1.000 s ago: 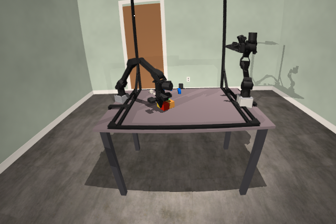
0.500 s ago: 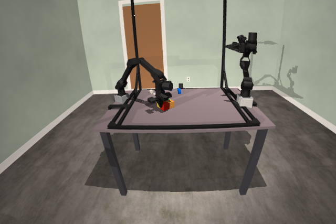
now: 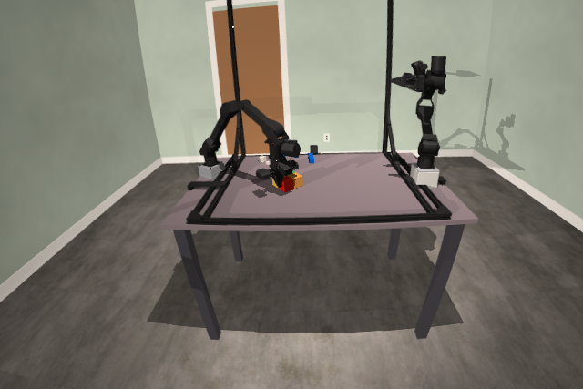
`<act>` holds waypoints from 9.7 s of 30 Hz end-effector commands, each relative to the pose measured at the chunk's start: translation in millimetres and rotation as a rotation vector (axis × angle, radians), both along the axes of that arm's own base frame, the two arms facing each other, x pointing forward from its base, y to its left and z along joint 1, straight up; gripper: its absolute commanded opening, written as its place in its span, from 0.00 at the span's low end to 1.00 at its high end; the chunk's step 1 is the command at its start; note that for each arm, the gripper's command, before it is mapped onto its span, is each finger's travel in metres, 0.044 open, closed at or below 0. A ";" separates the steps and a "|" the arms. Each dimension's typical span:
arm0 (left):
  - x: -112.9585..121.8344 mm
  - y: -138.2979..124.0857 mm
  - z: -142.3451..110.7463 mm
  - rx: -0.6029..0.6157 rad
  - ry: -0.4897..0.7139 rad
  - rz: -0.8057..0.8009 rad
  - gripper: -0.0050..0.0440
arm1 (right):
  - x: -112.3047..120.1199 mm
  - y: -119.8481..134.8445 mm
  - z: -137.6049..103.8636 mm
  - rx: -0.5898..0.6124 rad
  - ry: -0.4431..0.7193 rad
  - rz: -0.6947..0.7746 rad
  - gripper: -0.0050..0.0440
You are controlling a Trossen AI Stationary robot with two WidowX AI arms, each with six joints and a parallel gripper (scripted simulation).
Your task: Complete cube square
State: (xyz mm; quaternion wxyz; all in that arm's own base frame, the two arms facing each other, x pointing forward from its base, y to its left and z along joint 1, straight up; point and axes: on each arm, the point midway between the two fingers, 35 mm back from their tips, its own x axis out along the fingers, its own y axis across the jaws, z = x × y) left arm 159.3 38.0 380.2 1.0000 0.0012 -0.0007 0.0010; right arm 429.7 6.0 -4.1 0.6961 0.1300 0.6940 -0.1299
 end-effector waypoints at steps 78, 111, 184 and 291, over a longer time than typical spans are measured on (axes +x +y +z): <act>-0.1 -0.3 0.0 -0.003 0.000 -0.002 0.92 | 0.7 2.8 -0.5 0.000 0.003 -0.003 0.10; -0.1 -0.3 0.0 -0.003 0.000 -0.002 0.92 | -15.7 -43.7 15.8 0.000 0.003 -0.005 0.10; -0.1 -0.3 0.0 -0.003 0.000 -0.002 0.92 | 98.3 2.7 -0.8 -0.077 -0.087 1.545 0.10; -0.1 -0.3 0.0 -0.003 0.000 -0.002 0.92 | 69.9 14.7 49.4 0.035 -0.033 -1.574 0.10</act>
